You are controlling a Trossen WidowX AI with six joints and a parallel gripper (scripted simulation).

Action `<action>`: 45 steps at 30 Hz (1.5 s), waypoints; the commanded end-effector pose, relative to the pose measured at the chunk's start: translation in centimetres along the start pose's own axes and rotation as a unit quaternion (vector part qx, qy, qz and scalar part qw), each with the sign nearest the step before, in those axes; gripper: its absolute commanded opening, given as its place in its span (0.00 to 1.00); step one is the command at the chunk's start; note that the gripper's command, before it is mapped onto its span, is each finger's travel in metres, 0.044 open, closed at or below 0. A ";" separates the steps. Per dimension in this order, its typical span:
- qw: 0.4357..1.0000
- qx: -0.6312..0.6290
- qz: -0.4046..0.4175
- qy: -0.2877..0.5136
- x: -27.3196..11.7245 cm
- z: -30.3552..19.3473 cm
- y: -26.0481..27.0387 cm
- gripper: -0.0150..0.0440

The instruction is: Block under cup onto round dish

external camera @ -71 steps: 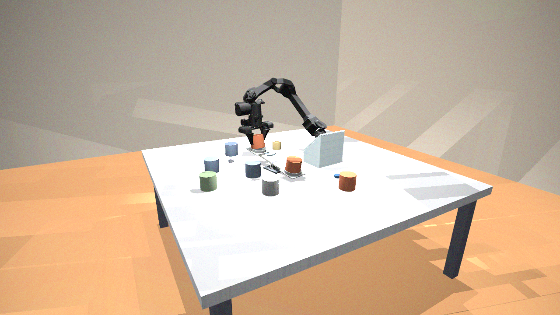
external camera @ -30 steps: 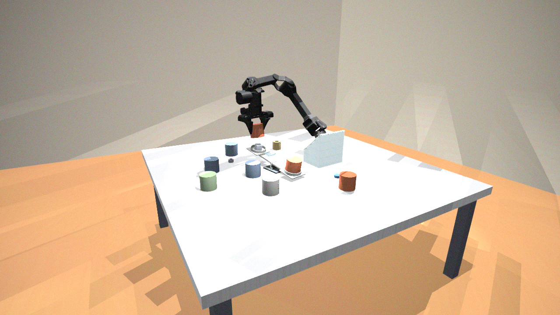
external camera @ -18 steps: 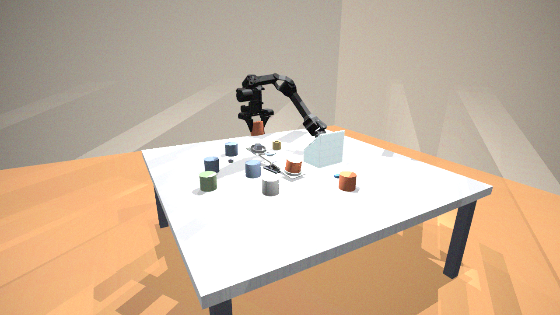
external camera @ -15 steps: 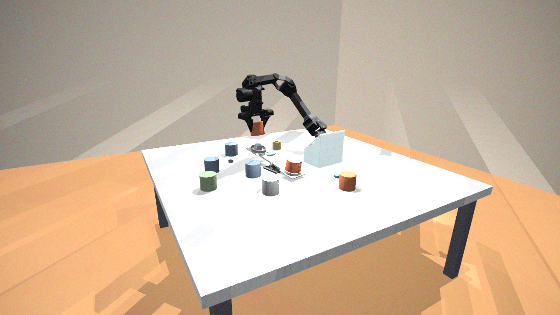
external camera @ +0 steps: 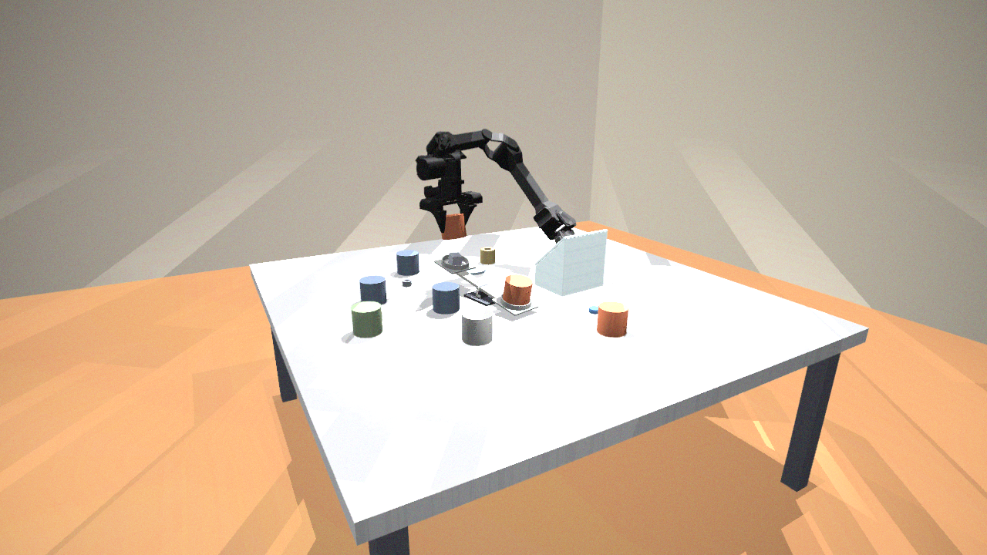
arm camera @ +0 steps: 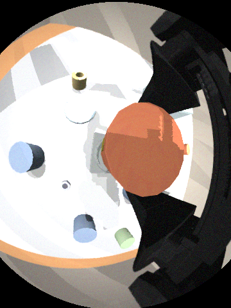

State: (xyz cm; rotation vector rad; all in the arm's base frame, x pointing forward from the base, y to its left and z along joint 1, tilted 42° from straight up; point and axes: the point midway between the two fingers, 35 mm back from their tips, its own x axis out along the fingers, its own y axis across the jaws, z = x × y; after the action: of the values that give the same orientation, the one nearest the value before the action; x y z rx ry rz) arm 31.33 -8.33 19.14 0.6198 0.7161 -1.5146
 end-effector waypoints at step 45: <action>0.999 0.006 -0.003 0.043 4.3 6.4 -6.9 0.25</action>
State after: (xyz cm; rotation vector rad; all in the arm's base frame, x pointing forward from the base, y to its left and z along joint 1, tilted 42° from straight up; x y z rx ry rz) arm 26.32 -14.52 20.31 0.6812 0.7641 -1.5229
